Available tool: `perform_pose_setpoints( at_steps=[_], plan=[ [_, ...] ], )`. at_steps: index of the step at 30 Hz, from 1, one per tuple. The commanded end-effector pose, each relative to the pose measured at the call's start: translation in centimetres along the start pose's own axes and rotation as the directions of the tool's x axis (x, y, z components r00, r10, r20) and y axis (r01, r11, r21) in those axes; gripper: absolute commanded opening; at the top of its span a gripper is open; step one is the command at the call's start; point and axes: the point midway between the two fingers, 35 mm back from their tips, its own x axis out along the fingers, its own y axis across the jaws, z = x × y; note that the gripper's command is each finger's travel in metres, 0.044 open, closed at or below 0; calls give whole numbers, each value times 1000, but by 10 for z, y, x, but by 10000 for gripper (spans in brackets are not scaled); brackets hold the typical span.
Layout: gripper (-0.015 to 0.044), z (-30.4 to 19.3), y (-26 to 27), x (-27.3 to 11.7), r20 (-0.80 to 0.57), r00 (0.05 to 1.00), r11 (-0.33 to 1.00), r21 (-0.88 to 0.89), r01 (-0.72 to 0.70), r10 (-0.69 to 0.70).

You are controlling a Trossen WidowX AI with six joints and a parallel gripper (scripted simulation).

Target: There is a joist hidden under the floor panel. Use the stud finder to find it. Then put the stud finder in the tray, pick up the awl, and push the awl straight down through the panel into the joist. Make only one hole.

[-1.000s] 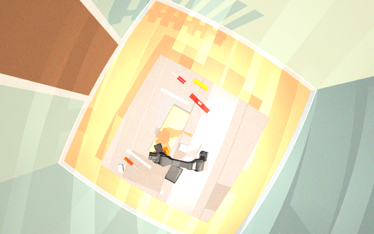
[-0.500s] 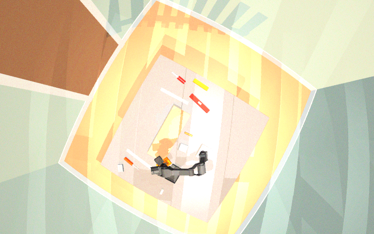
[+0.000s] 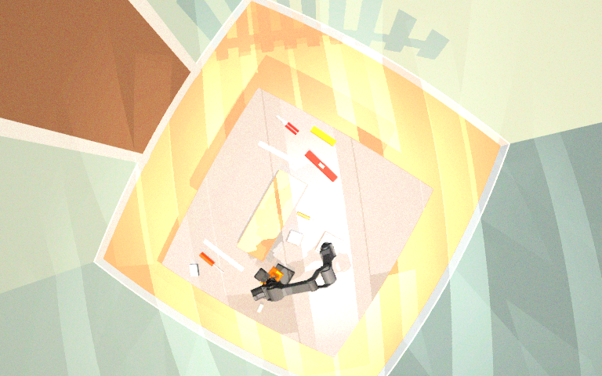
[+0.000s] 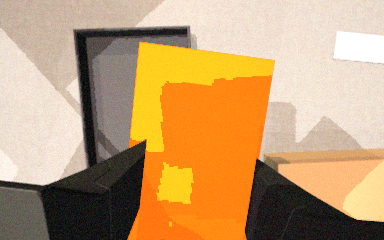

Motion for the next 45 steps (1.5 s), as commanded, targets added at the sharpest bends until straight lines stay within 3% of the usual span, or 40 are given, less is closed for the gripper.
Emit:
perform_pose_setpoints(
  at_steps=[1,8,45],
  plan=[
    [0,8,23,-1,18,1000,998,-61,-14,15],
    [0,14,58,5,11,999,987,-152,-44,46],
    [0,2,57,62,12,999,987,-152,-44,46]
  ],
)
